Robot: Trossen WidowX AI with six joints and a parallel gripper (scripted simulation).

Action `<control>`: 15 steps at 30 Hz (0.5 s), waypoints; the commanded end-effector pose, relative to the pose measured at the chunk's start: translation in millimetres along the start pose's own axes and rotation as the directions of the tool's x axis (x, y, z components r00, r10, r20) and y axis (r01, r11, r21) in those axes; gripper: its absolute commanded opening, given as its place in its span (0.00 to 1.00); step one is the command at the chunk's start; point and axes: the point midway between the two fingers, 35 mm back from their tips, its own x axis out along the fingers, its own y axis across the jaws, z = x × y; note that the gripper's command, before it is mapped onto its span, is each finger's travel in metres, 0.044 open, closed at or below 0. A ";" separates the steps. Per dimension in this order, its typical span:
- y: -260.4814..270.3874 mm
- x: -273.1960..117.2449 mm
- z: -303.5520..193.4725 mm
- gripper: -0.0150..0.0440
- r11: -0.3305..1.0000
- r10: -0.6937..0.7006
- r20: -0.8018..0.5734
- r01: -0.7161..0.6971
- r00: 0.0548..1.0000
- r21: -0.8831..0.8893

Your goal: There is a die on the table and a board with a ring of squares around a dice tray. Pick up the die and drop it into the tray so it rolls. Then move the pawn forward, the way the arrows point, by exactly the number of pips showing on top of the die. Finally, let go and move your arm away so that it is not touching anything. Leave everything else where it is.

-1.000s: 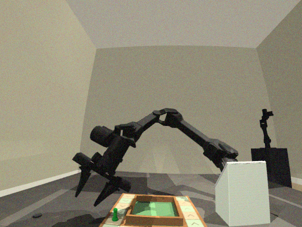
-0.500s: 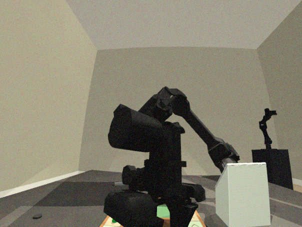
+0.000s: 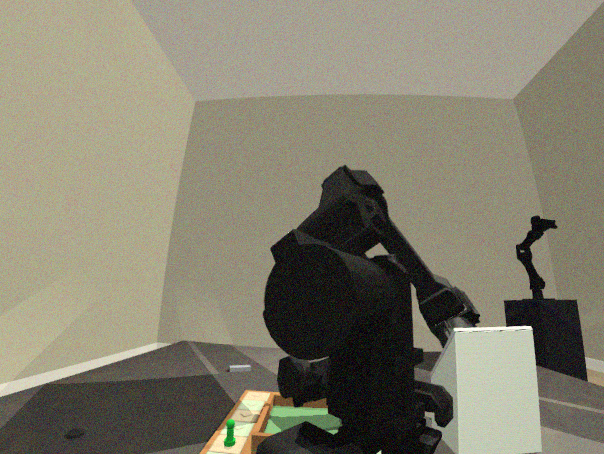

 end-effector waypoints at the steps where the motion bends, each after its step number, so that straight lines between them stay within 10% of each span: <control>1: -1.5 5.5 0.0 0.72 1.000 -0.003 0.007 0.003 1.000 -0.006; 15: -1.7 28.3 0.4 0.72 1.000 -0.004 0.008 0.004 1.000 -0.006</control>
